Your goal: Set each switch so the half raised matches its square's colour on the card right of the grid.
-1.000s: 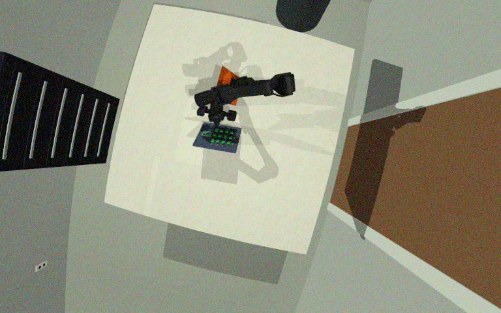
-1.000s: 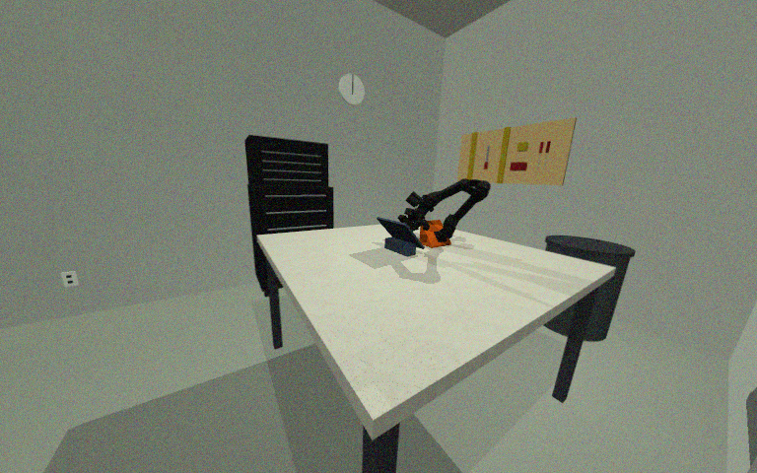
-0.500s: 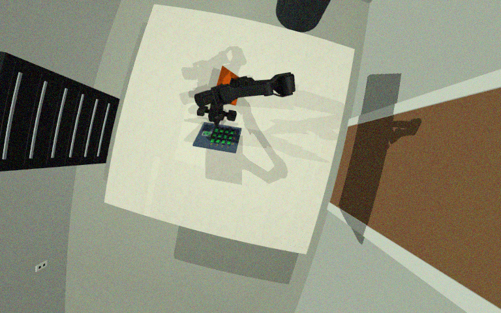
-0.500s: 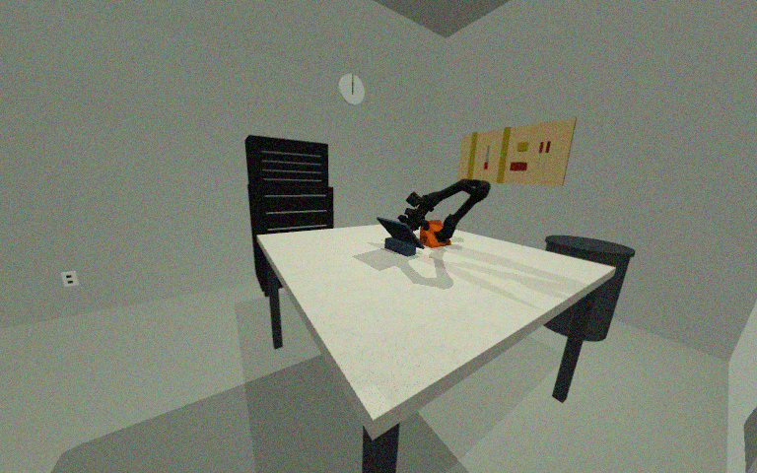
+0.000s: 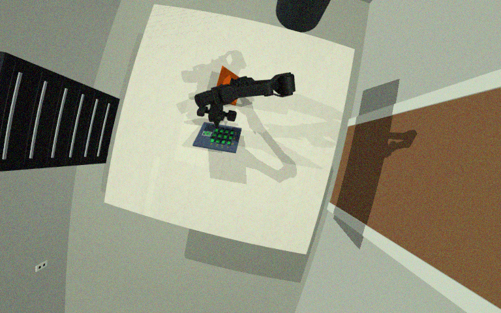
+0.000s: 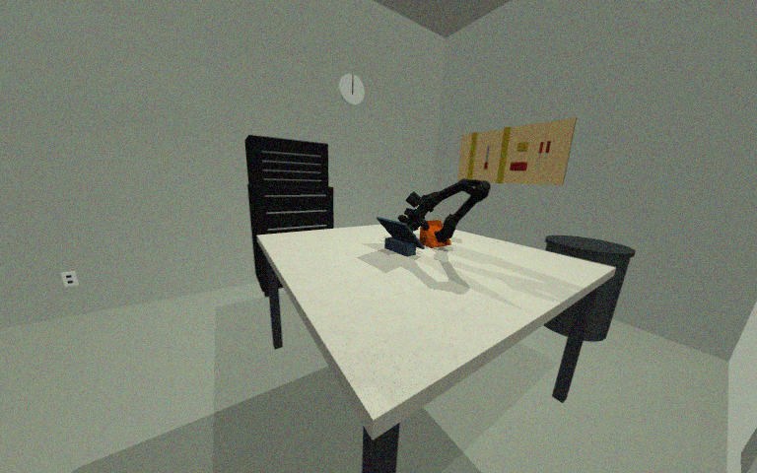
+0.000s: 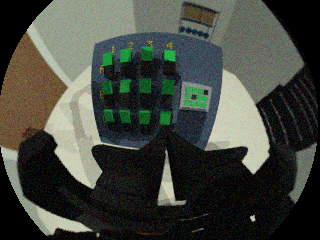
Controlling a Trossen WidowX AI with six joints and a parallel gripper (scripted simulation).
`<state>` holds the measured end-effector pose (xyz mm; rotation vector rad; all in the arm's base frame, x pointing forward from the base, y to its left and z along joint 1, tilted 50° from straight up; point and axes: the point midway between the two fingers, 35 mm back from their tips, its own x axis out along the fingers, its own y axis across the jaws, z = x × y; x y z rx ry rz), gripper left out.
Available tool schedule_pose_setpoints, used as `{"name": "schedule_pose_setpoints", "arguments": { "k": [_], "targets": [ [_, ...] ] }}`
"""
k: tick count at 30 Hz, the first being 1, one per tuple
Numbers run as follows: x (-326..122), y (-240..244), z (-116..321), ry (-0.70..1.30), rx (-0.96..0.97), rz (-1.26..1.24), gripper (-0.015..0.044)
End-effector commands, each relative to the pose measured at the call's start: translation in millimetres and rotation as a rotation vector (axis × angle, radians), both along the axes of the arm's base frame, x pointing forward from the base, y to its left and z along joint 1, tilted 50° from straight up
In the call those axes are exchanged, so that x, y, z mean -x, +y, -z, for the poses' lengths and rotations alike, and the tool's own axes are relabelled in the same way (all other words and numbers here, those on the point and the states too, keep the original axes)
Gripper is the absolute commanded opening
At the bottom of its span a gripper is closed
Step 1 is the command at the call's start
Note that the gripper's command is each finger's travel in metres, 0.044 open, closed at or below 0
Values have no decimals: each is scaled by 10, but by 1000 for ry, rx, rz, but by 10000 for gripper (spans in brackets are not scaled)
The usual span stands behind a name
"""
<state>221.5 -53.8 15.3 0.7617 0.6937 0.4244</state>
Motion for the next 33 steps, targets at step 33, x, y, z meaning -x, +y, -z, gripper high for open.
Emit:
{"name": "schedule_pose_setpoints", "arguments": {
  "k": [33],
  "targets": [
    [-24,50,20,0,-10,0,0]
  ]
}}
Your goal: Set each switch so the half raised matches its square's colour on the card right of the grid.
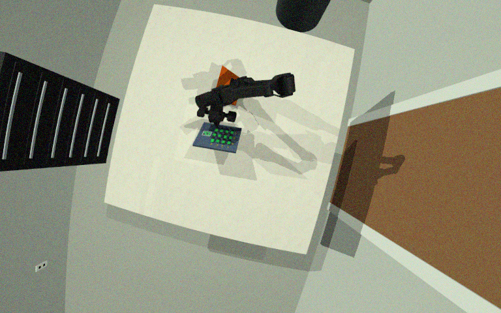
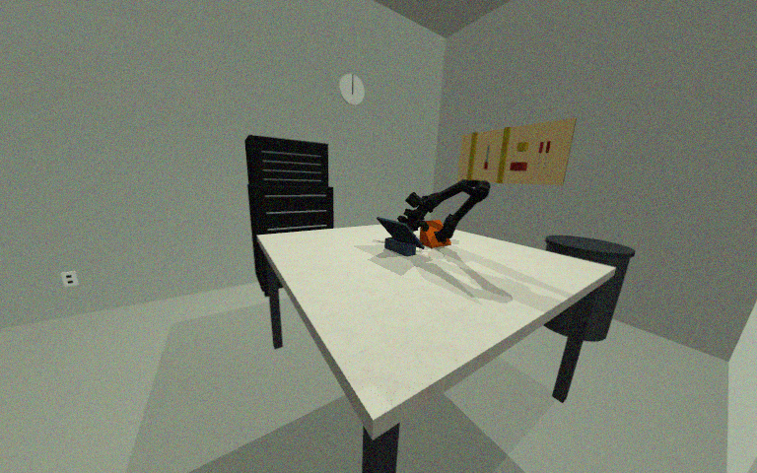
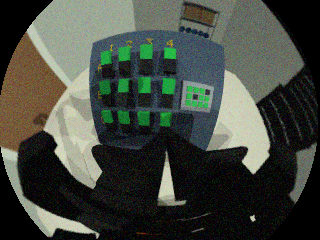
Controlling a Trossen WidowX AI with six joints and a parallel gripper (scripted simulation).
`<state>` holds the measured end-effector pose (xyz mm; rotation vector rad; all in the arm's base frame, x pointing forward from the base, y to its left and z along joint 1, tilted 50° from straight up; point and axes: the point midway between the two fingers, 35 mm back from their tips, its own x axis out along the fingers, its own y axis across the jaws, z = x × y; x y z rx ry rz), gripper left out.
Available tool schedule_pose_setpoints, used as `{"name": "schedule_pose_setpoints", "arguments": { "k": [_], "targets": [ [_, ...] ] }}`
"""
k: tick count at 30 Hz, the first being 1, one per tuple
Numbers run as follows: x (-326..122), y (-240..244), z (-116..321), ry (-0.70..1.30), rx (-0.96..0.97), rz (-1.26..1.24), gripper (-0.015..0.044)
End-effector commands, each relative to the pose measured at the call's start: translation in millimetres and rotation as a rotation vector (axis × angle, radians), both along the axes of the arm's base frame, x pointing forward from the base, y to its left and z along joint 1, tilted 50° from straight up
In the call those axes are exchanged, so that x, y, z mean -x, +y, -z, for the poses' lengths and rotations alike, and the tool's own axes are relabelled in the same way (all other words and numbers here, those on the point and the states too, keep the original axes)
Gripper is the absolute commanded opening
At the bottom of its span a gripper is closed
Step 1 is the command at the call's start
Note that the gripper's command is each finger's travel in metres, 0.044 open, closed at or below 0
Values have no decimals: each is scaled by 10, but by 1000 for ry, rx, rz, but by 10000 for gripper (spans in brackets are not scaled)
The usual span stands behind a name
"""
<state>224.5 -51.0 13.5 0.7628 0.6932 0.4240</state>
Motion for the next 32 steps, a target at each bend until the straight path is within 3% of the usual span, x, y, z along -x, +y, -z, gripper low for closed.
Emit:
{"name": "schedule_pose_setpoints", "arguments": {
  "k": [1,11,22,28,32],
  "targets": [
    [8,-11,0,2,2,1,0],
    [452,-376,-272,20,-4,-20,0],
    [443,-379,-289,20,-4,-20,0],
    [189,-384,-839,20,-6,-20,0],
    [181,-381,-860,20,-7,-20,0]
  ]
}}
